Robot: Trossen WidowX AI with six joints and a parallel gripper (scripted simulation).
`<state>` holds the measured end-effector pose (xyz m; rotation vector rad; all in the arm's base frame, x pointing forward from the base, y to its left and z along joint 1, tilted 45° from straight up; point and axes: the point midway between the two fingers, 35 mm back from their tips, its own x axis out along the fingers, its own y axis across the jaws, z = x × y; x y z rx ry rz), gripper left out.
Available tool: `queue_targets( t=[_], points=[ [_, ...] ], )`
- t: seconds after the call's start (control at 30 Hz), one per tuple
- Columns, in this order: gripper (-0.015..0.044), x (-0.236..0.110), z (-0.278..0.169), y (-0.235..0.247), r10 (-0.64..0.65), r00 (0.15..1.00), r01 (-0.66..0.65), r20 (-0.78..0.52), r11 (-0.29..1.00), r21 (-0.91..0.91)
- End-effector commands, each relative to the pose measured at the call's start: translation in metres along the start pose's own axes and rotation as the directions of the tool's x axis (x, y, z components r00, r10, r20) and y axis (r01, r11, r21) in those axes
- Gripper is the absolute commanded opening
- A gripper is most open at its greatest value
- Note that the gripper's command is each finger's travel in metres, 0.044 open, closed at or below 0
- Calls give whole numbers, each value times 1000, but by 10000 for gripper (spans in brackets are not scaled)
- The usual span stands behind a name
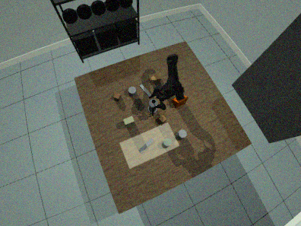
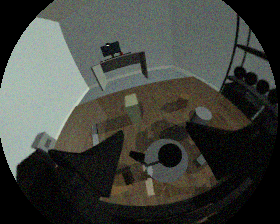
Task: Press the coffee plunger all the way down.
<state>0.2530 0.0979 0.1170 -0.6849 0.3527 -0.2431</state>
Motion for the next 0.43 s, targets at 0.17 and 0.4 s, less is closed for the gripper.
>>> queue_targets(
  t=[0.17,0.4],
  points=[
    [440,-29,26,4,9,999,-10,-39,1000,-8],
    [440,-54,45,-10,-15,1000,14,-23,999,-44]
  ],
)
